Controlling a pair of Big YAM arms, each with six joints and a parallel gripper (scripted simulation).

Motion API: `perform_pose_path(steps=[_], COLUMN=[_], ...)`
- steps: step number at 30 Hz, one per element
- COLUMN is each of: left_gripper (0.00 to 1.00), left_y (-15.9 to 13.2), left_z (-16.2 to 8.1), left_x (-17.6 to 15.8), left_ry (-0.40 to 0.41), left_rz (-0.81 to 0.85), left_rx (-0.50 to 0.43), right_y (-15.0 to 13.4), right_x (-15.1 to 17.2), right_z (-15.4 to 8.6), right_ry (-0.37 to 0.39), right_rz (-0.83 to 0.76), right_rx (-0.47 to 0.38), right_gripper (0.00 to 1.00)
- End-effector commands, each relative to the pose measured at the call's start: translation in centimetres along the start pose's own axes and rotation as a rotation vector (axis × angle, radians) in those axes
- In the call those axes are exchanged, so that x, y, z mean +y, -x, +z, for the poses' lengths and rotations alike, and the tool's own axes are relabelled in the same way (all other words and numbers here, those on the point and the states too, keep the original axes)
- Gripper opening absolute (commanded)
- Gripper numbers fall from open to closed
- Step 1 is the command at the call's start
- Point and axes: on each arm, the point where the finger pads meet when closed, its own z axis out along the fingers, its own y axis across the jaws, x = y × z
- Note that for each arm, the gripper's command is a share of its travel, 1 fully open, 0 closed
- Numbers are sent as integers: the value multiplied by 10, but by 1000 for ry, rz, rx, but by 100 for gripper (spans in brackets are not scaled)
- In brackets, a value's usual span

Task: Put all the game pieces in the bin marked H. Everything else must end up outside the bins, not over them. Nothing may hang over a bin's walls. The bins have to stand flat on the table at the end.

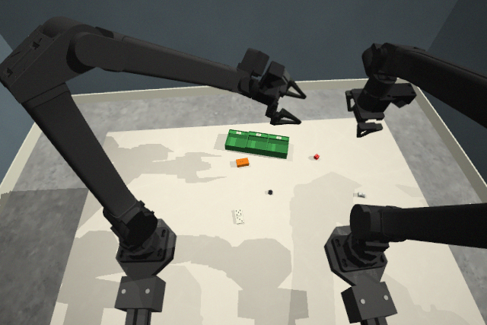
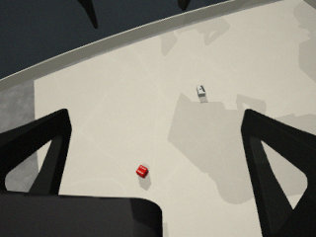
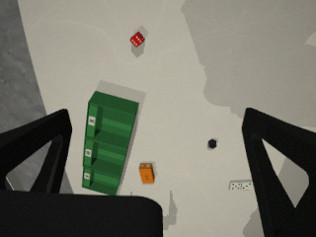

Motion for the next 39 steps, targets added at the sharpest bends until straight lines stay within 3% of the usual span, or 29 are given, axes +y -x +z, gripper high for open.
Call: perform_pose_path(steps=[1,20,39], left_gripper=[100,100,100], left_y=[5,5,5], left_z=[-1,-1,-1], left_x=[2,2,2], left_ry=[4,4,4], left_rz=[10,10,10], left_rx=[-5,-5,-5], right_y=[-7,-25,-29], right_x=[-10,-37,-43], right_z=[-10,-22,-25], right_ry=[-14,-81,-96], right_rz=[23,61,71], right_rx=[21,114,134], right_gripper=[100,100,100])
